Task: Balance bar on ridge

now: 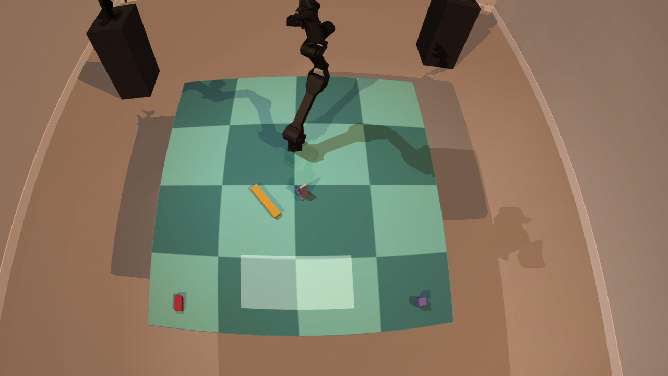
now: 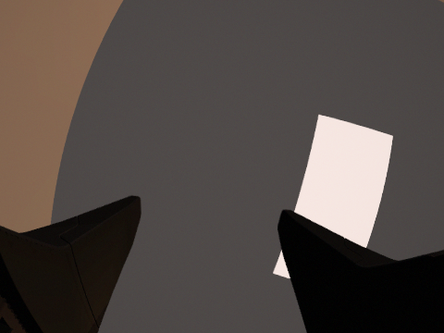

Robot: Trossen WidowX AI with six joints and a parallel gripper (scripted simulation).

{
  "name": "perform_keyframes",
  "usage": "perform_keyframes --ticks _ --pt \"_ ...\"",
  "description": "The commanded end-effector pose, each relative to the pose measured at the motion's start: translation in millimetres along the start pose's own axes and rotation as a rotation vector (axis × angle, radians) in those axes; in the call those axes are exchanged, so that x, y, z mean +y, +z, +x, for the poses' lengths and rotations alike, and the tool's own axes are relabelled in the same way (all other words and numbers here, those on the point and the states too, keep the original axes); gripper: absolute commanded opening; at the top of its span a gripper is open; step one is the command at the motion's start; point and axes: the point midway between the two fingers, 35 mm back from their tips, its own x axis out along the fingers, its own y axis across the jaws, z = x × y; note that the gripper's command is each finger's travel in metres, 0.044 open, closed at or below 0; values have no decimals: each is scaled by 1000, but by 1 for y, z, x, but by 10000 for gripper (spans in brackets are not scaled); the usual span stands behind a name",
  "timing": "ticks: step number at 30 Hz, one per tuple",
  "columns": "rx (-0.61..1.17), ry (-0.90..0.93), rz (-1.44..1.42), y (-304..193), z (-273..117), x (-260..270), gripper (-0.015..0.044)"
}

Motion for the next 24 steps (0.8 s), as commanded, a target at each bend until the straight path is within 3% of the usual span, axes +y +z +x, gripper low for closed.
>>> perform_keyframes --ticks 1,10,24 --pt "-15 -126 -161 19 -4 -48 315" --pt "19 -397 -456 60 -35 -150 315" --pt "140 -802 -922 122 -101 -259 315"
